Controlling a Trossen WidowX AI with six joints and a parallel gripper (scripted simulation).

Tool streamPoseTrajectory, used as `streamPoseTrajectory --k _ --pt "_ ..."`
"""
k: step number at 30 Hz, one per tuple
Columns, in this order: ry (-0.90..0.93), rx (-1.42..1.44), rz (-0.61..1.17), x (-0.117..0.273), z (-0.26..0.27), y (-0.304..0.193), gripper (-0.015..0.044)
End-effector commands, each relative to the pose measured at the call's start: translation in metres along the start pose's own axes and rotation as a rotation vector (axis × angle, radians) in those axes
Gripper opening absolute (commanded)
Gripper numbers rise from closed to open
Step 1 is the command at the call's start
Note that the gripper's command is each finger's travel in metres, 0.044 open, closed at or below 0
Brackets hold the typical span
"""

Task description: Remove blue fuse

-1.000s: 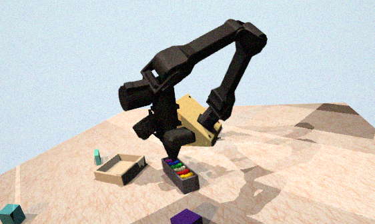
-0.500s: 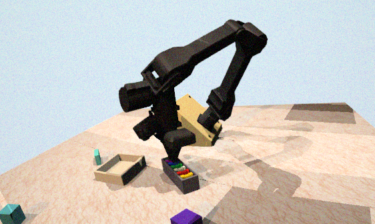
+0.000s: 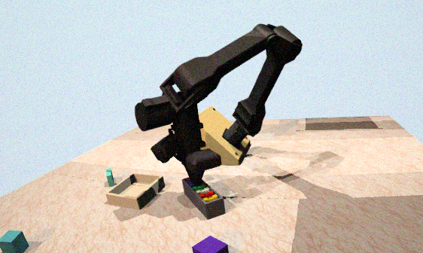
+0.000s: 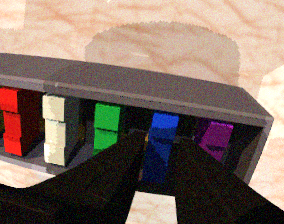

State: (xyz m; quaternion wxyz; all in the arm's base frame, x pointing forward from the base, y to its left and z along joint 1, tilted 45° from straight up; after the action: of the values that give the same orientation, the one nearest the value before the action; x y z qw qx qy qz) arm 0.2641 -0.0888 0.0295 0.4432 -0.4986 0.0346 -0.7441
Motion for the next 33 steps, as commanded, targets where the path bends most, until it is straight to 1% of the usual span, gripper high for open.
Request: streamPoseTrajectory --k 1,8,33 --pt "0.000 0.000 0.000 0.000 0.000 0.000 0.0047" --pt "0.000 0.000 0.000 0.000 0.000 0.000 0.0001" --pt "0.001 -0.001 -0.001 0.011 0.000 0.001 0.0000"
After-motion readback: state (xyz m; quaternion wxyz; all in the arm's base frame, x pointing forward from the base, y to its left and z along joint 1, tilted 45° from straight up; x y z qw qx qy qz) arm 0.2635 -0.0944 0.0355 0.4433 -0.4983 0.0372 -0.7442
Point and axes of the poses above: the point midway between the two fingers, 35 mm back from their tips, its own x axis back along the fingers, its own z axis across the jaws, y = z × x, the point moved 4 cm from there along x, back along the fingers
